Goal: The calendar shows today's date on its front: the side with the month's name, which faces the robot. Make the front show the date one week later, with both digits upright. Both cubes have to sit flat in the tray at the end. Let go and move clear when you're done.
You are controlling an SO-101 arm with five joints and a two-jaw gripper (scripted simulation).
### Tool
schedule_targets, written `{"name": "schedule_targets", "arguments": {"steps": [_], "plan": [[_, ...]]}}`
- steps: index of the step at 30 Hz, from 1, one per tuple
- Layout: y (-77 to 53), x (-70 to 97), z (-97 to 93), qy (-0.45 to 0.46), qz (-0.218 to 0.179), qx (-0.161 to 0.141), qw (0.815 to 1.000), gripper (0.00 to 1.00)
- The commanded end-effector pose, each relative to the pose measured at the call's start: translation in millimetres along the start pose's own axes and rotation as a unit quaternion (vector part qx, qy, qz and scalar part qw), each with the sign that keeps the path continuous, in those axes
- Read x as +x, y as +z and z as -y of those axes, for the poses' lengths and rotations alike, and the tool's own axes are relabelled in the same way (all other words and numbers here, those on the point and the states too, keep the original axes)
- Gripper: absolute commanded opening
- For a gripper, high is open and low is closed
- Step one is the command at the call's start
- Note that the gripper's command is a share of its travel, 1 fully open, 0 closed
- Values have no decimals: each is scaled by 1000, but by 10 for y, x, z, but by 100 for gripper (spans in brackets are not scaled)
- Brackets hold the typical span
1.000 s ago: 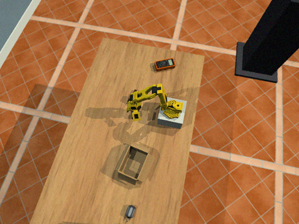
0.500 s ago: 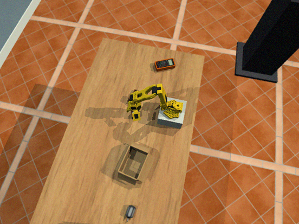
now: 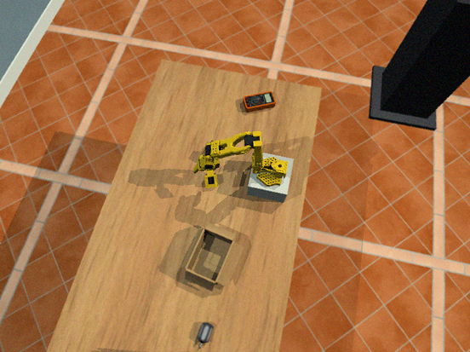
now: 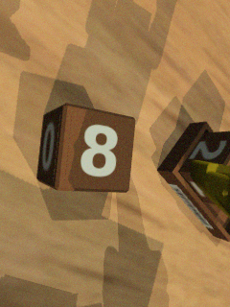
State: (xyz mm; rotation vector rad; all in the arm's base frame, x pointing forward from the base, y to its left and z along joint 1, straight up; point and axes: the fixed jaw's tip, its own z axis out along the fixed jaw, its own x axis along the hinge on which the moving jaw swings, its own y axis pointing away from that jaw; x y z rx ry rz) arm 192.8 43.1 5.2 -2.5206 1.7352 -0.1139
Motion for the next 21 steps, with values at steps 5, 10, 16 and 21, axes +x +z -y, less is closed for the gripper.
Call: {"name": "schedule_targets", "arguments": {"steps": [5,10,16,21], "plan": [[-318,11,222,0,-11,91,996,35],[-549,26,333,0,-19,154,988,35],[-662,32,375,0,-23,183,983,35],[-664,32,376,0,-23,184,983,35]]}}
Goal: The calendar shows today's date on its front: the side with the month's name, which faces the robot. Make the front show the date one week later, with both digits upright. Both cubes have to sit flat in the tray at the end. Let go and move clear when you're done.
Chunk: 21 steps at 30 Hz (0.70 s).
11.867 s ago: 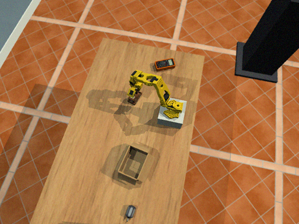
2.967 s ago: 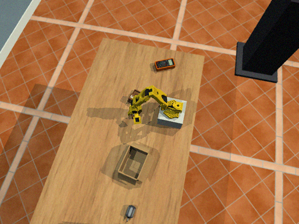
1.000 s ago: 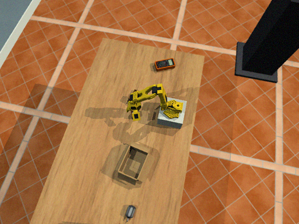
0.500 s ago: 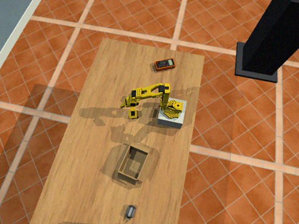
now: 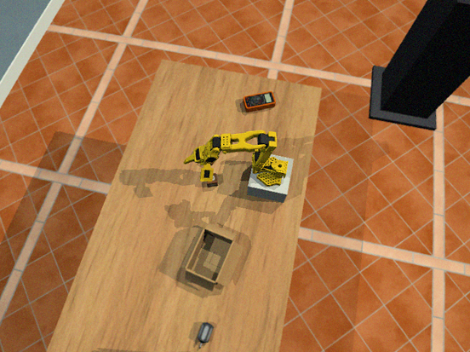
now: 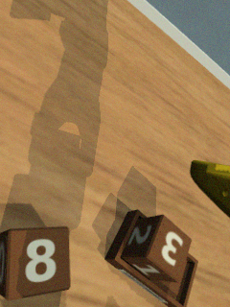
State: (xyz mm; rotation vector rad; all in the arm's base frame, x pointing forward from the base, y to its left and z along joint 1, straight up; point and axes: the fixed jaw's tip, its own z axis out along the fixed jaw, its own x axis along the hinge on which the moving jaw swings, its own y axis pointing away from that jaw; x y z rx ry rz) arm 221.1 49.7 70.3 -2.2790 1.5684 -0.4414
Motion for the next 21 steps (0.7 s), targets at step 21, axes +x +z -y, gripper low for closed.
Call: {"name": "schedule_targets", "arguments": {"steps": [21], "plan": [[-1,817,-27,233,-77,5,969,35]]}}
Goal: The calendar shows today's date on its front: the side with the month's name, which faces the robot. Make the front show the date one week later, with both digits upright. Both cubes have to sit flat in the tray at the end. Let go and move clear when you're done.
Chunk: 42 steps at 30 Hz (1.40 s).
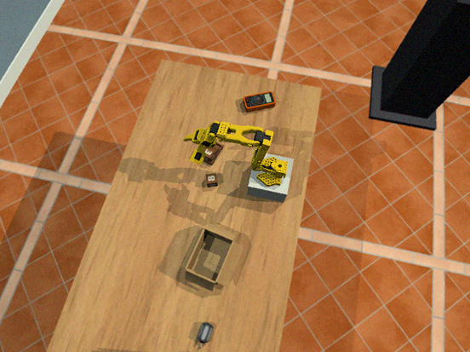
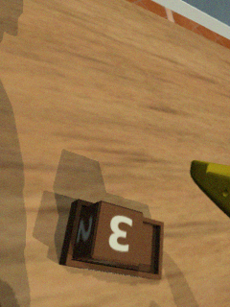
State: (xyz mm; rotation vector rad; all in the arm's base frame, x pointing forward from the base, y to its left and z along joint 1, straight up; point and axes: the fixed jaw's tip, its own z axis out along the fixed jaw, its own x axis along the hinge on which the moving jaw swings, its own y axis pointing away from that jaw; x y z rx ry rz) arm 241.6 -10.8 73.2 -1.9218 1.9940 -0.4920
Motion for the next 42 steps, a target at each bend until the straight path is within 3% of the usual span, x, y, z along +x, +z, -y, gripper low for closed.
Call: {"name": "schedule_targets", "arguments": {"steps": [1,7,18,22,27,29,36,42], "plan": [[24,220,63,63,-20,1,998,35],[39,392,75,109,-36,2,993,35],[90,399,34,112,-36,-12,993,35],[218,391,-84,113,-35,-50,992,35],[434,370,-332,115,-32,-123,985,35],[434,370,-332,115,-32,-123,985,35],[658,331,-698,117,-28,-216,969,35],[714,317,-821,117,-26,-244,962,35]]}}
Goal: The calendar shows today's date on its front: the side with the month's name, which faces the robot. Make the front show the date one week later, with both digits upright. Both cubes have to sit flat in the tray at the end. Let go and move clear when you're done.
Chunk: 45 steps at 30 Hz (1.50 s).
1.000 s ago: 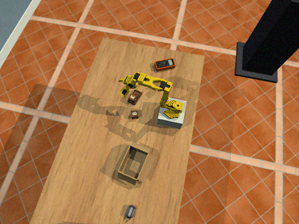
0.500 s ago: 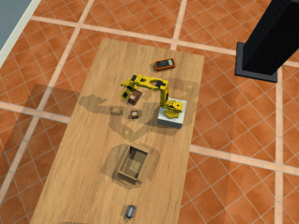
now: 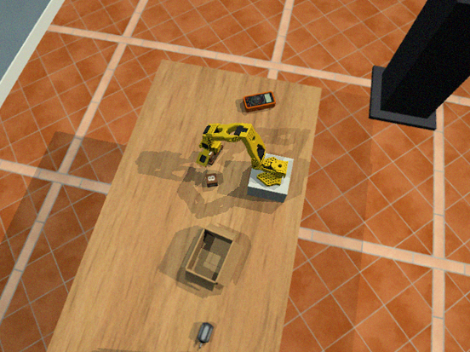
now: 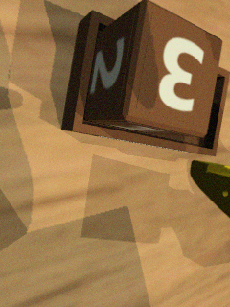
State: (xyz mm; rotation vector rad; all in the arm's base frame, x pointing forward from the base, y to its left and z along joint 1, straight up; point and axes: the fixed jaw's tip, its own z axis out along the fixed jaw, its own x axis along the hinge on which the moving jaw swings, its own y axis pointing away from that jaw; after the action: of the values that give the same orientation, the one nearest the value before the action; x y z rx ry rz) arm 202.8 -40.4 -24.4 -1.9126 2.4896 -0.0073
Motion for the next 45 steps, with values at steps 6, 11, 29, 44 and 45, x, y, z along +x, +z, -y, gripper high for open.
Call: {"name": "schedule_targets", "arguments": {"steps": [6,11,29,44,45], "plan": [[10,44,16,17,0,-8,1000,35],[10,44,16,17,0,-8,1000,35],[27,44,18,17,0,-8,1000,35],[186,43,24,17,0,-8,1000,35],[203,43,24,17,0,-8,1000,35]]}}
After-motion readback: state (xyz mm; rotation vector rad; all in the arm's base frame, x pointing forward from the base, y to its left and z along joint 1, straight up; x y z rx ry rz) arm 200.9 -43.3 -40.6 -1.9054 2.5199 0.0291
